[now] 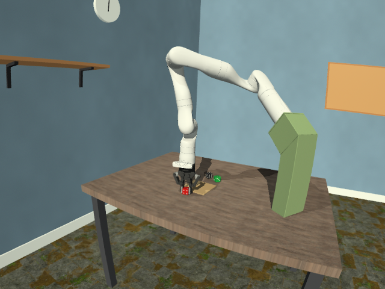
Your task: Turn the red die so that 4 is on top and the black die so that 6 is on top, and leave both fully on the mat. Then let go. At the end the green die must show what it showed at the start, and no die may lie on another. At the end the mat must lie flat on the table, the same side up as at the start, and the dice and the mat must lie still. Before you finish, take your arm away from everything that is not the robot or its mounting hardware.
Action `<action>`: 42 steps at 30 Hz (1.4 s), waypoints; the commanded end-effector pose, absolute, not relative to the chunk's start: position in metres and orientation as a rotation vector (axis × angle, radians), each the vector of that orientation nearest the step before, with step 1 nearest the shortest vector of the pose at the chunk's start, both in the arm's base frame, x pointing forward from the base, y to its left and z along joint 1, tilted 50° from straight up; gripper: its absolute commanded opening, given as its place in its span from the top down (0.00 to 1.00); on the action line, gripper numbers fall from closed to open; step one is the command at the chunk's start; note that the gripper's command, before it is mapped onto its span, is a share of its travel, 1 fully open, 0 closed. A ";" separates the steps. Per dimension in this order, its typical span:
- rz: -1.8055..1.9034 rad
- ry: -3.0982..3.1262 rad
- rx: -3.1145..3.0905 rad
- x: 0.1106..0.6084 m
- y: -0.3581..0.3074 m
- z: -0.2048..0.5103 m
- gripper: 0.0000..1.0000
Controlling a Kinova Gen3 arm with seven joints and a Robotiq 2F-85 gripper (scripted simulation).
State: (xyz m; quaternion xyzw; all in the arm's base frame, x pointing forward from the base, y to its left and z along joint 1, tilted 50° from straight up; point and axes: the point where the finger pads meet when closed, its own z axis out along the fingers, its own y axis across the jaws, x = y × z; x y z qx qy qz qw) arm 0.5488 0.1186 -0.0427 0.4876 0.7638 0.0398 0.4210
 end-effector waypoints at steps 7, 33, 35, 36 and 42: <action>0.101 1.914 1.221 0.549 0.119 -0.043 0.74; 0.101 1.914 1.221 0.481 0.154 0.021 0.74; 0.101 1.914 1.221 0.481 0.154 0.022 0.74; 0.101 1.914 1.221 0.481 0.154 0.022 0.74; 0.101 1.914 1.221 0.481 0.154 0.022 0.74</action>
